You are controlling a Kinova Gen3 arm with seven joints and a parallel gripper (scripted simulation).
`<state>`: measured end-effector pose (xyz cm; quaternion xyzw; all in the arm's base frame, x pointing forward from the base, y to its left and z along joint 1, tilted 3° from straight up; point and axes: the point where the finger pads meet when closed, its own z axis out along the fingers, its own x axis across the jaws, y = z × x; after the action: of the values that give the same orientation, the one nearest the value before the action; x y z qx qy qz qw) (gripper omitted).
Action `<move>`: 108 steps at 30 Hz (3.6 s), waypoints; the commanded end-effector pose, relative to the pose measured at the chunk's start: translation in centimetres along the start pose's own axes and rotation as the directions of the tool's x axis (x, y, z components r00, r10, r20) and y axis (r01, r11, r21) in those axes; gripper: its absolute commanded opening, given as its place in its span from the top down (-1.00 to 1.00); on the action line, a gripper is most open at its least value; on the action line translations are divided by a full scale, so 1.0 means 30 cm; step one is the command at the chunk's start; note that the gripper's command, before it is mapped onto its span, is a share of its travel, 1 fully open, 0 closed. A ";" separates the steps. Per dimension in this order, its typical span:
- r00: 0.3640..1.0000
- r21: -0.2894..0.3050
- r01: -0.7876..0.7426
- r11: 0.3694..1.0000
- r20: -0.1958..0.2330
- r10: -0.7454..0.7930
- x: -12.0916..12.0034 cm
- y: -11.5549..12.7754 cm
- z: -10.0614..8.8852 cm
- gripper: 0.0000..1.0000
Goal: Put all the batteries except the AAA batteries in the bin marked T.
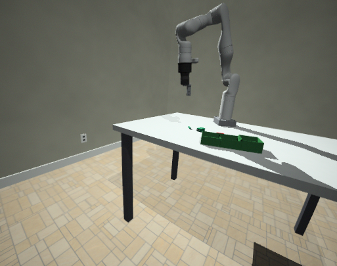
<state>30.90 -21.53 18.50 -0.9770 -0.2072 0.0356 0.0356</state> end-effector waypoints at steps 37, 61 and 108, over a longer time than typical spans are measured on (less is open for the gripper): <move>0.540 -0.130 0.836 0.533 0.018 -0.842 0.333 -0.426 0.000 0.39; 0.991 -0.078 -0.082 0.994 -0.110 0.073 0.808 -0.290 0.360 0.39; -0.293 0.120 -0.951 -0.285 -0.052 0.955 0.814 -0.288 0.364 0.39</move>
<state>48.67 -3.31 6.94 -0.7472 0.6642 -0.0090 0.0199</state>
